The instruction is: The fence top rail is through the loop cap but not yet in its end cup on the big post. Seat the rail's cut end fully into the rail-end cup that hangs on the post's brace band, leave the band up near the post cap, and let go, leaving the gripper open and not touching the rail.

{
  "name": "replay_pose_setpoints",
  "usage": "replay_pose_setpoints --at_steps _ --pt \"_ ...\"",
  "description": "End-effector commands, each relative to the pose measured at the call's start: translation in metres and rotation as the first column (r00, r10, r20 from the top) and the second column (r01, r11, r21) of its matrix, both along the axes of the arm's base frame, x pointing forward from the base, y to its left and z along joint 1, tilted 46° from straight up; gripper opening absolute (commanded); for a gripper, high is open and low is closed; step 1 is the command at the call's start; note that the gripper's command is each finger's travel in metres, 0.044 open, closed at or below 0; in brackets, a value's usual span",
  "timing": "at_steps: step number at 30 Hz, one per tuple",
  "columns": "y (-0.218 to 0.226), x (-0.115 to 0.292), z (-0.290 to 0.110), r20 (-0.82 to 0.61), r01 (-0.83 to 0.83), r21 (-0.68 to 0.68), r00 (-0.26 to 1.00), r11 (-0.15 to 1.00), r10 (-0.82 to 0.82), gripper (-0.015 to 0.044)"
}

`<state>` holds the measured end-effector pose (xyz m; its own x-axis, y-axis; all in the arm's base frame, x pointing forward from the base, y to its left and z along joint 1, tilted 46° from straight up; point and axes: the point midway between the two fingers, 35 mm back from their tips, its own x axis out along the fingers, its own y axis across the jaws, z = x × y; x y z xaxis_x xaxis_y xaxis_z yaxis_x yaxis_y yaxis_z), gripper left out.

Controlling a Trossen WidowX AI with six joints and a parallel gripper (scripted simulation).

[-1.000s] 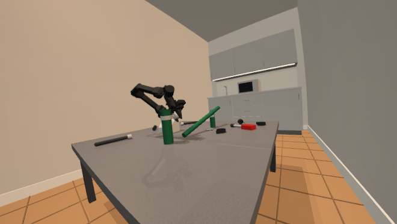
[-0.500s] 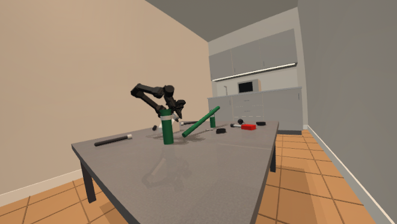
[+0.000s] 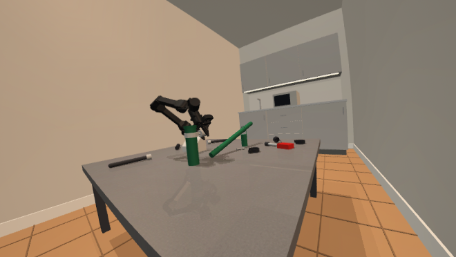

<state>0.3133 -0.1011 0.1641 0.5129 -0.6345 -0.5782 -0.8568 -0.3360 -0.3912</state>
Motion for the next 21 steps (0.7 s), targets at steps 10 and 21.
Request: replay_pose_setpoints --at_steps 10,21 --pt "0.015 0.002 -0.001 -0.002 0.004 0.007 1.000 1.000 -0.004 0.0420" --pt "0.052 0.002 -0.002 0.003 0.008 0.006 1.000 1.000 -0.008 0.0440"
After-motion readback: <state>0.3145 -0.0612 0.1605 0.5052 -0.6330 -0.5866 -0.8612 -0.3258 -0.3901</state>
